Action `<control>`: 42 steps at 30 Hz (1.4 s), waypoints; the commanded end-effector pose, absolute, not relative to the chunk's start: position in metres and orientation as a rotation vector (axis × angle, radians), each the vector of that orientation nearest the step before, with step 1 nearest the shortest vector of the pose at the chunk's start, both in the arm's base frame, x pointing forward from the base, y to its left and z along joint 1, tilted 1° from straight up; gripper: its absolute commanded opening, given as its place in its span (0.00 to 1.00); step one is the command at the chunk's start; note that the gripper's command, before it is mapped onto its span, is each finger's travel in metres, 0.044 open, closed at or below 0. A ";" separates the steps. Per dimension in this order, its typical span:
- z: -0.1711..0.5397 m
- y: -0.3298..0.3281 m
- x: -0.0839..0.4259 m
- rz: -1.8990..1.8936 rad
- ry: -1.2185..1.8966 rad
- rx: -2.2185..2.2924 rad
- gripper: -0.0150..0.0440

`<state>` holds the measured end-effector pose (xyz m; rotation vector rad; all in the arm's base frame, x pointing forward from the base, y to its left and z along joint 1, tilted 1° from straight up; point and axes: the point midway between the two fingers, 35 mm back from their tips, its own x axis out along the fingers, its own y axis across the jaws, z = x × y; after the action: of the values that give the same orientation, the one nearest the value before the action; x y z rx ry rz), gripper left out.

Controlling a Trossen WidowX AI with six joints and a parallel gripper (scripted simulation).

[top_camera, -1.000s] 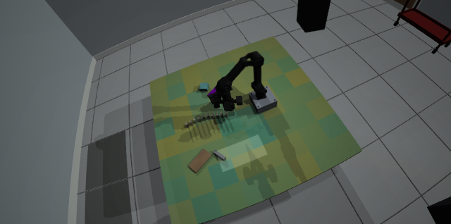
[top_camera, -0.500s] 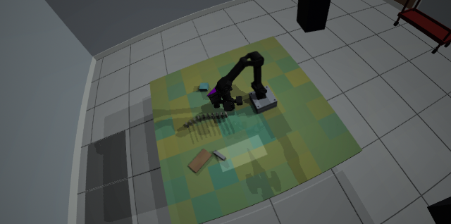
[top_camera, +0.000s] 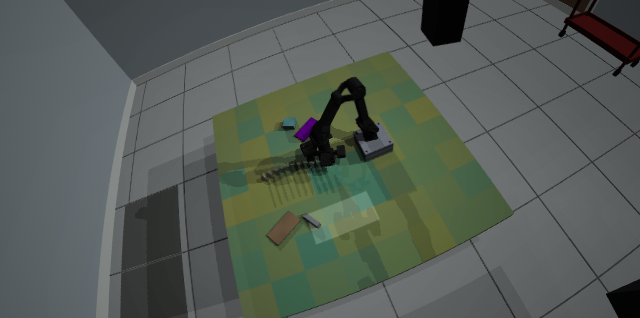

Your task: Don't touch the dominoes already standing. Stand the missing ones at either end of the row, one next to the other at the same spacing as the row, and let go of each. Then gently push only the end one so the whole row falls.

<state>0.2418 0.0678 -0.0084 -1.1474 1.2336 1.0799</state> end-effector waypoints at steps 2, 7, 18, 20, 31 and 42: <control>-0.013 0.067 0.245 1.089 1.238 -1.147 0.25; -0.012 0.067 0.253 1.088 1.238 -1.147 0.25; -0.011 0.065 0.271 1.087 1.237 -1.148 0.25; -0.011 0.065 0.274 1.087 1.236 -1.148 0.25; 0.022 0.067 0.285 1.087 1.252 -1.130 0.25; 0.050 0.062 0.295 1.085 1.235 -1.149 0.25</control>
<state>0.2932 0.0618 0.0446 -1.1444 1.2442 1.0853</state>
